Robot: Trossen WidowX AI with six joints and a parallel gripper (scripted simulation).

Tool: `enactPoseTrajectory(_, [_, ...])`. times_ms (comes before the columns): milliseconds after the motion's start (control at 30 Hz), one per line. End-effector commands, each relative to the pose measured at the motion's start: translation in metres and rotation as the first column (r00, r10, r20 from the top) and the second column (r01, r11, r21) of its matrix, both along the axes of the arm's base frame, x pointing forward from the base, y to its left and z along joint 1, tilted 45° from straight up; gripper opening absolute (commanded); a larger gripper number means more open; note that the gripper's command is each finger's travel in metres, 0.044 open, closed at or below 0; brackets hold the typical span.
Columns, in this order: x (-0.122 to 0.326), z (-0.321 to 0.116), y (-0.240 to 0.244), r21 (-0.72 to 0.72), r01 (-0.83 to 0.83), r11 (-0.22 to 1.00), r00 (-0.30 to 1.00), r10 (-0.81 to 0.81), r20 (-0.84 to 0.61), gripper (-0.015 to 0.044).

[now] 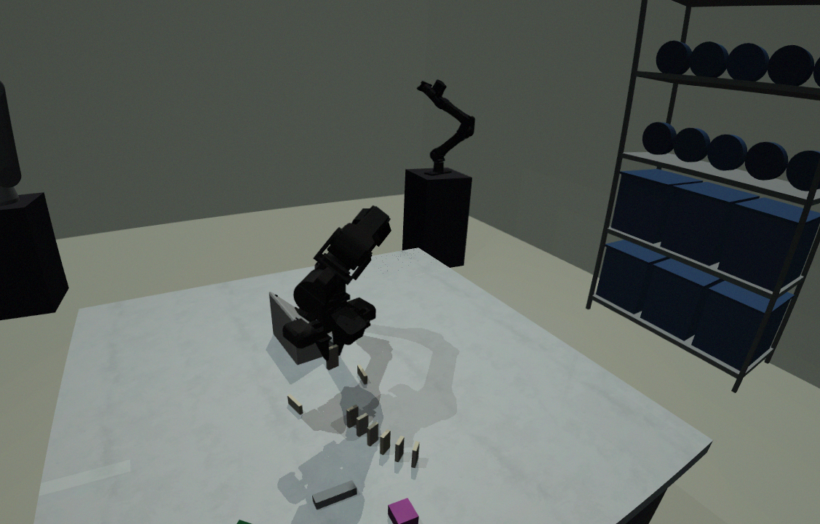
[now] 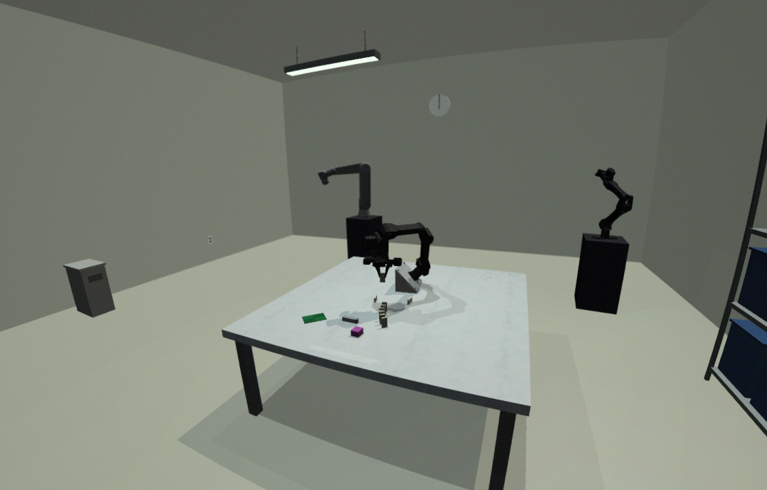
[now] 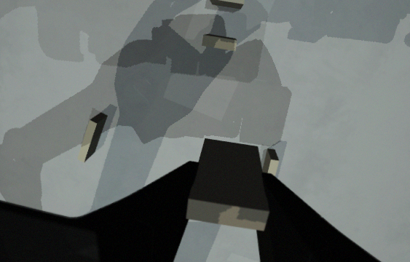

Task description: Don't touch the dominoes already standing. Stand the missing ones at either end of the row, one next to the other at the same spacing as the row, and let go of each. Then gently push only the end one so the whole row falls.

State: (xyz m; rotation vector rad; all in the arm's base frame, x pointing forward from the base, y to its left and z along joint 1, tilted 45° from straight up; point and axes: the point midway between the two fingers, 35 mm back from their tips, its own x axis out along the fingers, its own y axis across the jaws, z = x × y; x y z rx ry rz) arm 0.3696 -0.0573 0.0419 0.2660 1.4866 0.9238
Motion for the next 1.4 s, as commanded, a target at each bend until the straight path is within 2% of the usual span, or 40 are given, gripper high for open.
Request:
enactPoseTrajectory(0, [0.005, 0.011, 0.014, 0.009, 0.01, 1.0, 1.0, -0.01, -0.005, 0.0107])
enactPoseTrajectory(1033, [-0.016, -0.079, 0.1, 0.019, 0.015, 1.0, 1.0, -0.014, -0.025, 0.0107])
enactPoseTrajectory(1367, [-0.018, -0.083, 0.104, 0.02, 0.015, 1.0, 1.0, -0.014, -0.026, 0.0107])
